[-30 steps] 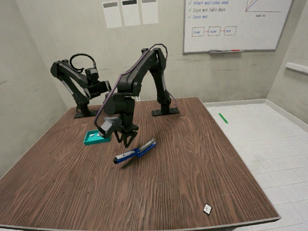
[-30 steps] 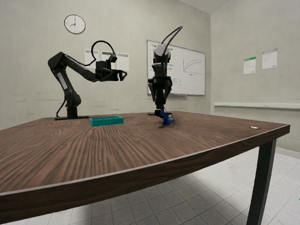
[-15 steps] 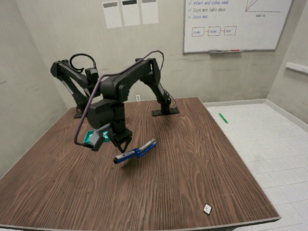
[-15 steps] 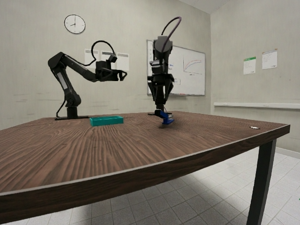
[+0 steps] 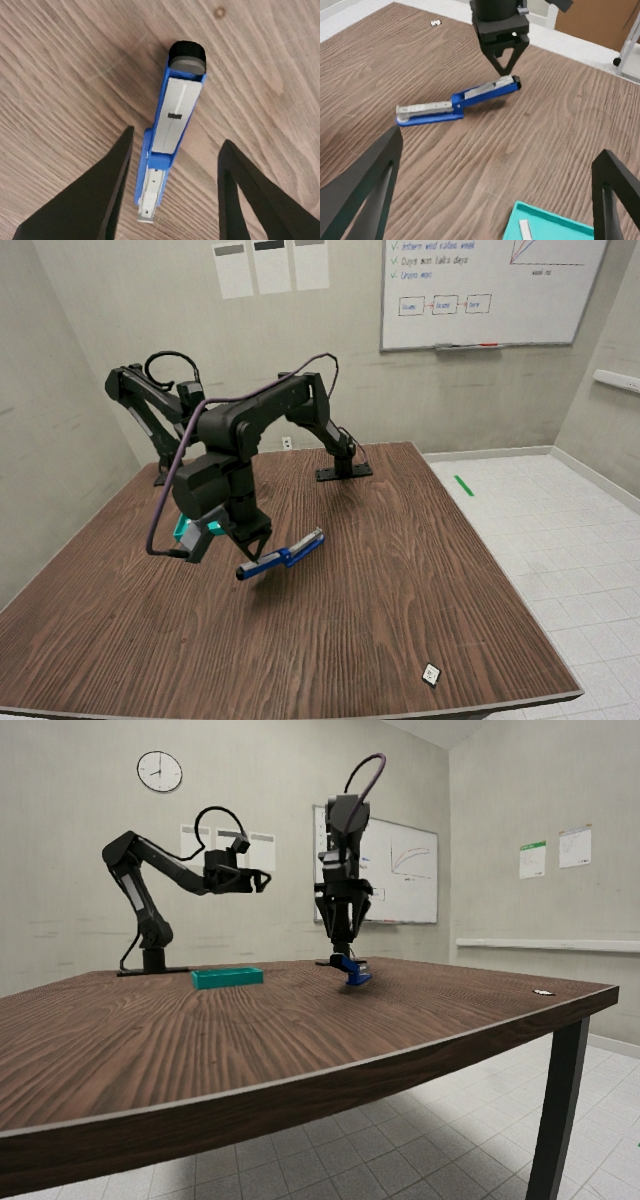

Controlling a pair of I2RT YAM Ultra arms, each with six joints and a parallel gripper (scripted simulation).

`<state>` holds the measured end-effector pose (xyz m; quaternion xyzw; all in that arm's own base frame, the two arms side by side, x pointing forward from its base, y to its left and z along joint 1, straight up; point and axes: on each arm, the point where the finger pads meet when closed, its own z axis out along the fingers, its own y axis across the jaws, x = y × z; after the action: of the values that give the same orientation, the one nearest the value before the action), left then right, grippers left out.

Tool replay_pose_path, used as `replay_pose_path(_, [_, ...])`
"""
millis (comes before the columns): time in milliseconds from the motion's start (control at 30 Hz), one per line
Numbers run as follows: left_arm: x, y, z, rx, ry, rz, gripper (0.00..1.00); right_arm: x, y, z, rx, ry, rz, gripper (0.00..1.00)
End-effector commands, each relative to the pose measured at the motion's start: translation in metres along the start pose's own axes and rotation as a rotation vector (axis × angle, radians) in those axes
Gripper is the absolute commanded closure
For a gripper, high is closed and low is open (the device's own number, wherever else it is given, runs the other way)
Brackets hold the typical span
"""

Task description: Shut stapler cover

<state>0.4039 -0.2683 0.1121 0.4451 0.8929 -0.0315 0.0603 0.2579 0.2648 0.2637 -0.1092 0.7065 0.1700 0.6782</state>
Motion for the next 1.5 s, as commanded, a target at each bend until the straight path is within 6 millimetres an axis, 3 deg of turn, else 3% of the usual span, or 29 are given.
replay_pose_path(0, [-0.001,-0.005,-0.01,-0.009,-0.015,0.012,0.5,-0.014,0.004,0.002,0.003,-0.029,0.026,0.0])
replay_pose_path(1467, [-0.004,-0.004,0.052,-0.01,-0.018,0.006,0.5,-0.014,0.004,0.002,0.003,-0.029,0.026,0.0])
